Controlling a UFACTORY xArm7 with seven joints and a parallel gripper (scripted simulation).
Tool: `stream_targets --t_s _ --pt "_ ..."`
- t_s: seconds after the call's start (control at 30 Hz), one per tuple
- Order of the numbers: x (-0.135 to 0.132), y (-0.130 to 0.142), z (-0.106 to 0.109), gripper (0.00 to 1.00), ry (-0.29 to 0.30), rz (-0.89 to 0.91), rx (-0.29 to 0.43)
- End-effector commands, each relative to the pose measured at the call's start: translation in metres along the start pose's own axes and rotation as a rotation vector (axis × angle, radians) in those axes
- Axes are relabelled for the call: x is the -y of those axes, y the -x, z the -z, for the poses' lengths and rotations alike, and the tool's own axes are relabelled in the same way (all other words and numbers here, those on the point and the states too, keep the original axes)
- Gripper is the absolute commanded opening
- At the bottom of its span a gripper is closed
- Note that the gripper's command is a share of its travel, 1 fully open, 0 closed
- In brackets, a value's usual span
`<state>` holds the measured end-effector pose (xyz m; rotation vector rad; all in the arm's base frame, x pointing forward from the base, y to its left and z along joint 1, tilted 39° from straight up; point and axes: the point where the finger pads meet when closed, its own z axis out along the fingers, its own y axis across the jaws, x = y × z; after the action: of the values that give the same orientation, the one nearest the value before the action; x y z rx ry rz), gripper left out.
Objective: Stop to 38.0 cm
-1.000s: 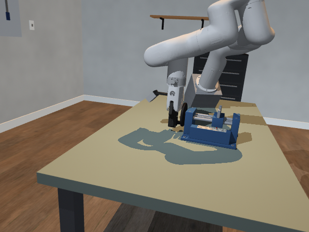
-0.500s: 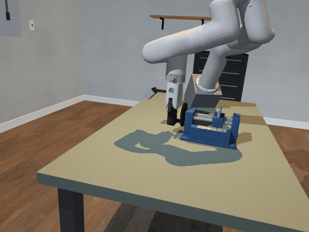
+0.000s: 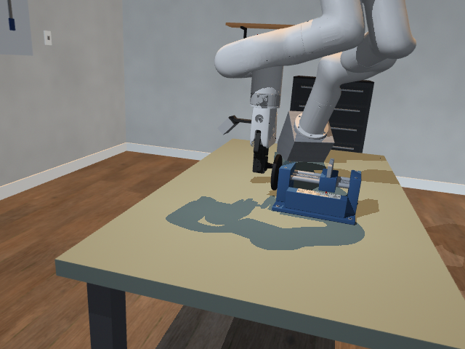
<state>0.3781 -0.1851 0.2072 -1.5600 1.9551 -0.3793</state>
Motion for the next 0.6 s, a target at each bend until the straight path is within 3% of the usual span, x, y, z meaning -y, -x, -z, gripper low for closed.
stream_targets --t_s 0.0,0.57 --pt "-0.010 -0.001 0.009 0.06 0.004 0.000 -0.008" --pt "-0.043 -0.001 0.010 0.06 0.004 0.000 -0.008"
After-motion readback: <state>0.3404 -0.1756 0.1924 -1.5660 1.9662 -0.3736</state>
